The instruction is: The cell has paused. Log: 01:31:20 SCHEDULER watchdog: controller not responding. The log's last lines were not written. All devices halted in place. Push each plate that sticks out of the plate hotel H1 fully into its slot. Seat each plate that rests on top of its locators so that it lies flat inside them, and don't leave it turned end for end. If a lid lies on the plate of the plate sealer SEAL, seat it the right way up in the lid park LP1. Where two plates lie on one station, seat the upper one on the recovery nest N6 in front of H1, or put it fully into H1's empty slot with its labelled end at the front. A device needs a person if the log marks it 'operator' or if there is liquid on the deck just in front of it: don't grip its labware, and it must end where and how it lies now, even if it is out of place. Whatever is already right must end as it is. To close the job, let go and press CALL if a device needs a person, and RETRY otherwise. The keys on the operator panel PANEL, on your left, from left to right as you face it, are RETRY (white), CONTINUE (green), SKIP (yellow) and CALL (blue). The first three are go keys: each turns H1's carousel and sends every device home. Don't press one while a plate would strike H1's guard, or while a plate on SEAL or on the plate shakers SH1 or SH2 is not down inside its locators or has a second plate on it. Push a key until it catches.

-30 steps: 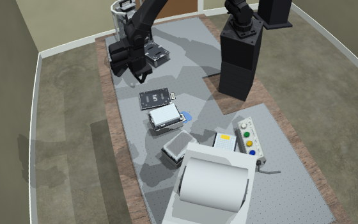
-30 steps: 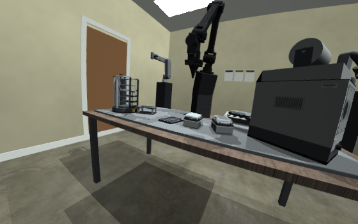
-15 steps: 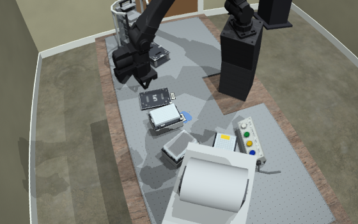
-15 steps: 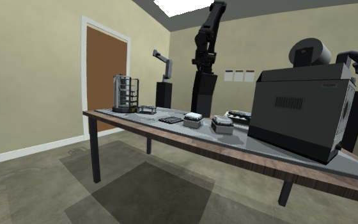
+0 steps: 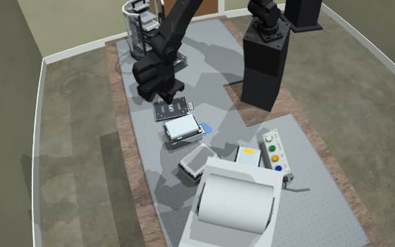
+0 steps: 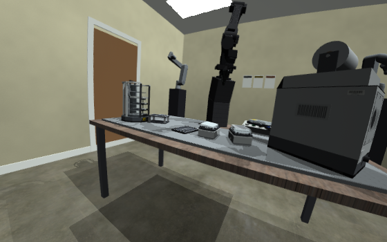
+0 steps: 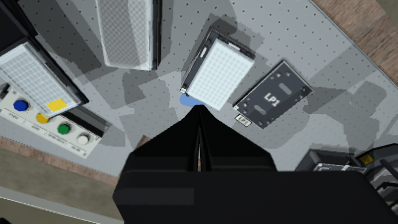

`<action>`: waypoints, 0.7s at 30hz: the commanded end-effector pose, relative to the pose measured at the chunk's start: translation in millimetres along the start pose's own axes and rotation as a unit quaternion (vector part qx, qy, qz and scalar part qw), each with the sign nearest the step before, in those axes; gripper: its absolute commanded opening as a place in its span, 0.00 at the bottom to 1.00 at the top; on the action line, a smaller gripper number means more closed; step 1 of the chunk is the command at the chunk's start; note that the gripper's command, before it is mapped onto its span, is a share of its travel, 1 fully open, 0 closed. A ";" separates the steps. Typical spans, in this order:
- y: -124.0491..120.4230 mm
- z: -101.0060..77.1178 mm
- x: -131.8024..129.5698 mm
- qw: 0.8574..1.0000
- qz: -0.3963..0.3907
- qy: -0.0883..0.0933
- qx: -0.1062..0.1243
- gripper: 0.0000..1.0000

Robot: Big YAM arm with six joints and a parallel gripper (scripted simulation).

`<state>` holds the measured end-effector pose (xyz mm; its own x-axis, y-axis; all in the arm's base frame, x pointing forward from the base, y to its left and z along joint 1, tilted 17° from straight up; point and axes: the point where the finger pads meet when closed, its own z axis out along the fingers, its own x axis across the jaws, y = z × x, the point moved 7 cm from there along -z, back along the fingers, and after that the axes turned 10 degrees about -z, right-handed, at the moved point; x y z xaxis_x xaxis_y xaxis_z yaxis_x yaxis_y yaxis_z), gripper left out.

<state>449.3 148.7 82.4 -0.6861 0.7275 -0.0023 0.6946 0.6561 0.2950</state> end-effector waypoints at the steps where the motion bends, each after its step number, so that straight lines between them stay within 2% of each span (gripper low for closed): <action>1: 3.7 -1.1 16.0 1.000 -0.005 -0.001 -0.004 0.00; 3: 7.2 -5.8 22.3 1.000 -0.006 -0.003 -0.010 0.00; 5: 7.2 -5.8 22.3 1.000 -0.006 -0.003 -0.010 0.00; 6: 5.2 0.6 25.9 1.000 -0.005 0.000 -0.002 0.00; 8: 9.8 -5.4 31.9 1.000 -0.006 -0.003 -0.010 0.00; 15: 12.8 -0.1 55.0 1.000 -0.005 0.000 -0.004 0.00; 17: 16.5 -5.8 61.4 1.000 -0.005 -0.002 -0.009 0.00; 21: 19.1 -5.6 71.0 1.000 -0.005 -0.001 -0.010 0.00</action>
<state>416.8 204.6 85.5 -0.7069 0.7073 -0.0046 0.6758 0.6774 0.2906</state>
